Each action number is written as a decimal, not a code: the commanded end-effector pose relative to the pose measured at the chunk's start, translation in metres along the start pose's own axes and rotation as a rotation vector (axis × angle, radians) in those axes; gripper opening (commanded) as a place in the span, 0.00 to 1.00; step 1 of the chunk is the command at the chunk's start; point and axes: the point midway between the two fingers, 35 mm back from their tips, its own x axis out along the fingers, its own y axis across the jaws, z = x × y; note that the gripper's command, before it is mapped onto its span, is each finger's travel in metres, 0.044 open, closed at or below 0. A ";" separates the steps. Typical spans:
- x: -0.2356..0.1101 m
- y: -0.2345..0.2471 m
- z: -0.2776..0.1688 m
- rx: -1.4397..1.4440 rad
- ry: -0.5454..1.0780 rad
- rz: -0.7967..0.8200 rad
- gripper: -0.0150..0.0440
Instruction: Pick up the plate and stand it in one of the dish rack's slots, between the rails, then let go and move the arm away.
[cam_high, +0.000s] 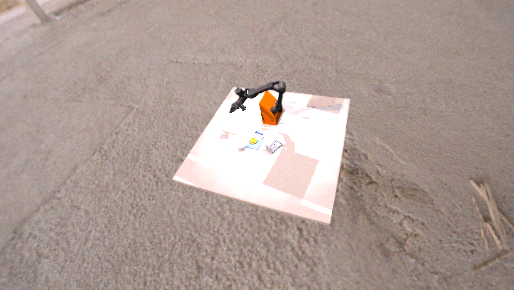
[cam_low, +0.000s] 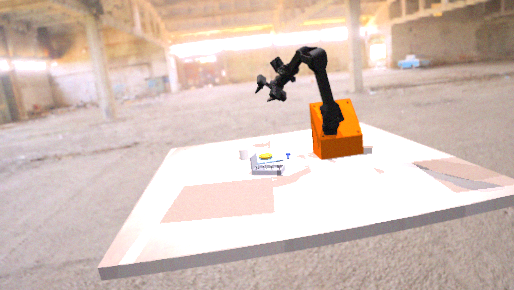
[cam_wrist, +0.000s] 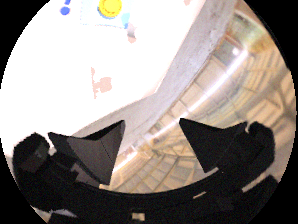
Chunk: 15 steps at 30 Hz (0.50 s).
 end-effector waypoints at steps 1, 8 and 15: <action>0.009 0.000 0.011 0.123 -0.051 0.058 0.93; 0.019 -0.002 0.032 0.314 -0.116 0.161 0.93; 0.026 -0.004 0.054 0.509 -0.167 0.282 0.93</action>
